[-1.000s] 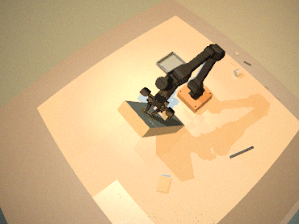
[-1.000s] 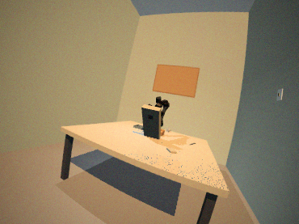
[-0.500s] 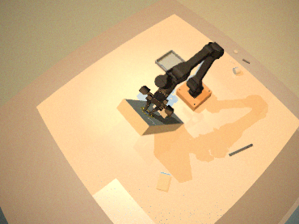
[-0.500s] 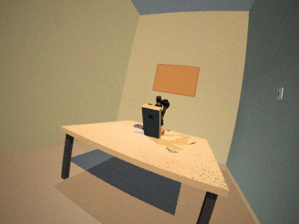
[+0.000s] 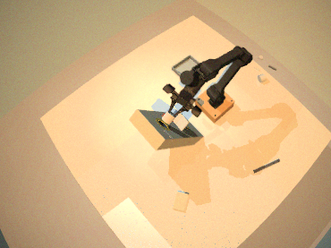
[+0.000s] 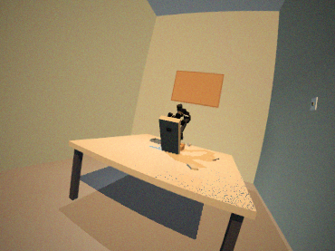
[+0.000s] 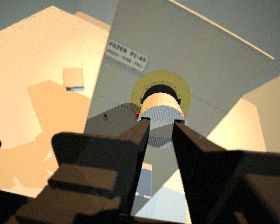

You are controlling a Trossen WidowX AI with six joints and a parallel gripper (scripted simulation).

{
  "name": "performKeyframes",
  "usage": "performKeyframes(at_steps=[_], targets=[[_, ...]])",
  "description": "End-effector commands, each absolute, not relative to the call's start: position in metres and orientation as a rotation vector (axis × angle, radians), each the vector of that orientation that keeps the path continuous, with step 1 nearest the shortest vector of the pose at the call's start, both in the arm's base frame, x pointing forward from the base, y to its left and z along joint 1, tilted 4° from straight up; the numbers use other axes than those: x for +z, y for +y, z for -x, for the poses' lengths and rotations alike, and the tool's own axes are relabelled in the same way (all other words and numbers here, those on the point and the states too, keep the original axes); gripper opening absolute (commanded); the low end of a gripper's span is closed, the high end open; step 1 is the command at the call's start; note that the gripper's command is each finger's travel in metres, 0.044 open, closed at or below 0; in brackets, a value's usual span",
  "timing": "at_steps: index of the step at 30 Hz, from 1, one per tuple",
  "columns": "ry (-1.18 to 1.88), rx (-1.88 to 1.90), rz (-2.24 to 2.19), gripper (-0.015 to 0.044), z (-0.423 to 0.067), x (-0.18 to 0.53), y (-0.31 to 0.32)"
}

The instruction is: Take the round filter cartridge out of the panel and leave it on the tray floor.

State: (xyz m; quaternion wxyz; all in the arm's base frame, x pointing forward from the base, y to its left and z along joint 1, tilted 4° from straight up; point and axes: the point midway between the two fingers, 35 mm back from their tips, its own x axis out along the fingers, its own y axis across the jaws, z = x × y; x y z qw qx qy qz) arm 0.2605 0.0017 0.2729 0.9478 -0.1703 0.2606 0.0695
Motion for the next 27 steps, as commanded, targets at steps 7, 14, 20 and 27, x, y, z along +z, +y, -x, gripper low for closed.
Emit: performKeyframes(at_steps=[7, 14, 20, 27], targets=[[0.513, 0.141, 0.350, 0.0000, -0.249, 0.275, 0.002], [0.514, 0.142, 0.350, 0.0000, -0.239, 0.253, 0.002], [0.515, 0.142, 0.350, 0.0000, -0.231, 0.234, 0.002], [0.516, 0.142, 0.350, 0.0000, -0.223, 0.212, 0.002]])
